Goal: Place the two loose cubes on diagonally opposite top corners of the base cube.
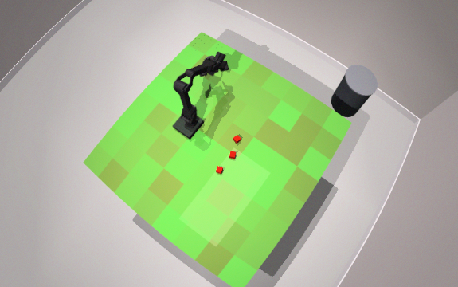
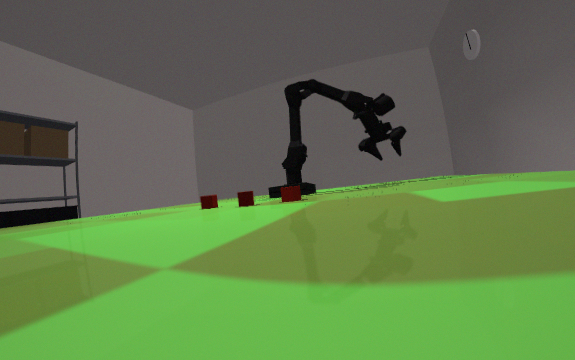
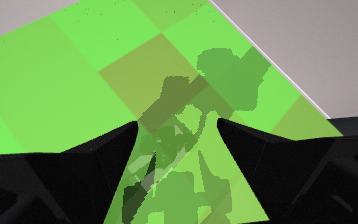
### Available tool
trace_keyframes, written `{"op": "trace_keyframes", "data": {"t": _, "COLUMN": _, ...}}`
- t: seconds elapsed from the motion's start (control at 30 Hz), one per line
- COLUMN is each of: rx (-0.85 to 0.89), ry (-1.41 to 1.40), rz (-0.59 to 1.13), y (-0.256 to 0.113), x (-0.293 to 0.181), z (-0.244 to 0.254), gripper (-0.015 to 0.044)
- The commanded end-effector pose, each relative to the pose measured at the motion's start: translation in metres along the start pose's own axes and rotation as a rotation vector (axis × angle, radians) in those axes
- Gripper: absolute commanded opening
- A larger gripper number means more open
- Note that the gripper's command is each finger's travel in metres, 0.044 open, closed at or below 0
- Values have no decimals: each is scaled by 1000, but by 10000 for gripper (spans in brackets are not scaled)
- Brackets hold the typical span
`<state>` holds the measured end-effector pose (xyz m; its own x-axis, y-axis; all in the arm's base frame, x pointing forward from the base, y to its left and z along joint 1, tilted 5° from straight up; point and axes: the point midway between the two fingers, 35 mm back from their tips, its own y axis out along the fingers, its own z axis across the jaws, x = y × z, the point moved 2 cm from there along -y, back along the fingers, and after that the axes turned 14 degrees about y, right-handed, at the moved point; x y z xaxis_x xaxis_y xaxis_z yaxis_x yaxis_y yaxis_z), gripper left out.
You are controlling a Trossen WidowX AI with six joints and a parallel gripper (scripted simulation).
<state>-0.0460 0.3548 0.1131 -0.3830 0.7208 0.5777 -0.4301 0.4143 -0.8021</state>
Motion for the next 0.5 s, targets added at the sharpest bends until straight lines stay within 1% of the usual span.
{"op": "trace_keyframes", "data": {"t": 0.0, "rx": -3, "ry": 8, "rz": 1, "y": -1, "x": 0, "z": -2, "gripper": 374}}
{"op": "trace_keyframes", "data": {"t": 0.13, "rx": -68, "ry": 168, "rz": 11, "y": -15, "x": -11, "z": -32, "gripper": 269}}
{"op": "trace_keyframes", "data": {"t": 0.47, "rx": -255, "ry": 654, "rz": 18, "y": -67, "x": -59, "z": -111, "gripper": 265}}
